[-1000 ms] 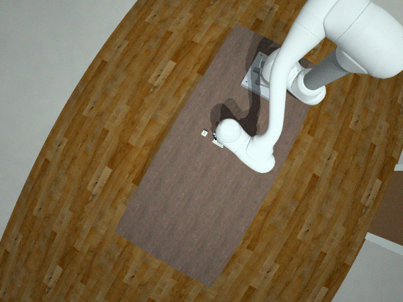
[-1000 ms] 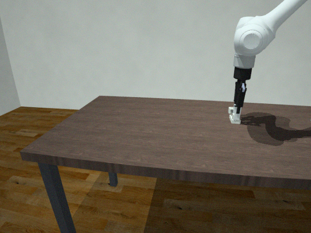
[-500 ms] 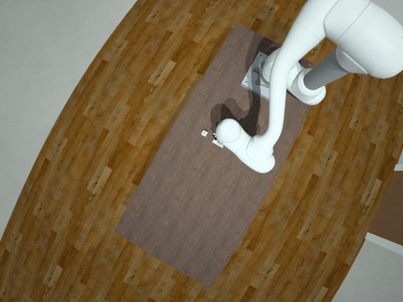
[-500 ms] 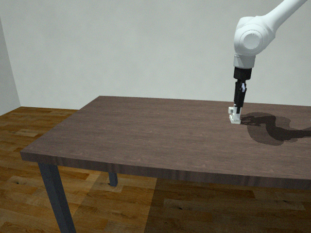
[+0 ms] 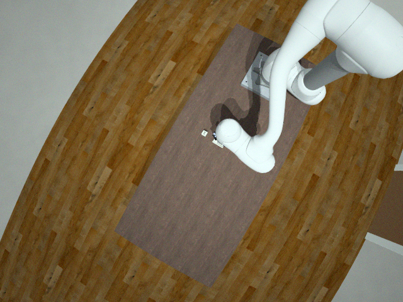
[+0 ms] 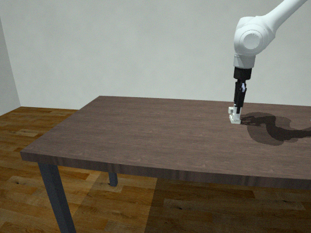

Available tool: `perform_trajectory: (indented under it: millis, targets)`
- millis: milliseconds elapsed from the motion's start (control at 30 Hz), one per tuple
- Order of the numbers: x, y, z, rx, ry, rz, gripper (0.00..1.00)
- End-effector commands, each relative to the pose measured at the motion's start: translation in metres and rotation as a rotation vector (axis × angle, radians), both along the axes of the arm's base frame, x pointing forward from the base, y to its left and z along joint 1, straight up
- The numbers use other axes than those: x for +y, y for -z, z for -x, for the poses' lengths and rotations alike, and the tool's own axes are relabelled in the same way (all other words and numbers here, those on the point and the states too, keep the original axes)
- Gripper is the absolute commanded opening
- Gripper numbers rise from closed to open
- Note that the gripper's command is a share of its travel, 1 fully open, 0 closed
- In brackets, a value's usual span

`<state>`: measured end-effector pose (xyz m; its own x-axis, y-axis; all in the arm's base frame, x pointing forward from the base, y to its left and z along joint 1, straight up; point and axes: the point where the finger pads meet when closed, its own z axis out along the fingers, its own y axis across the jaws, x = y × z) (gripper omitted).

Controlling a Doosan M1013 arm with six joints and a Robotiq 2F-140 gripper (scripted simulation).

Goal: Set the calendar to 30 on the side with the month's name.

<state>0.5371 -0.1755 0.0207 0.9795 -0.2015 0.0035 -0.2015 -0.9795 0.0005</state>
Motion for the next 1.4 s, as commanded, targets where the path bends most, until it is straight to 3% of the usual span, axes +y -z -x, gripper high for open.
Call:
perform_trajectory:
  millis: [0, 400, 867, 1367]
  targets:
    - [0.000, 0.000, 0.000, 0.000, 0.000, 0.000, 0.26]
    - [0.000, 0.000, 0.000, 0.000, 0.000, 0.000, 0.35]
    - [0.000, -0.002, 0.000, 0.000, 0.000, 0.000, 0.35]
    - [0.000, -0.054, 0.000, 0.000, 0.000, 0.000, 0.35]
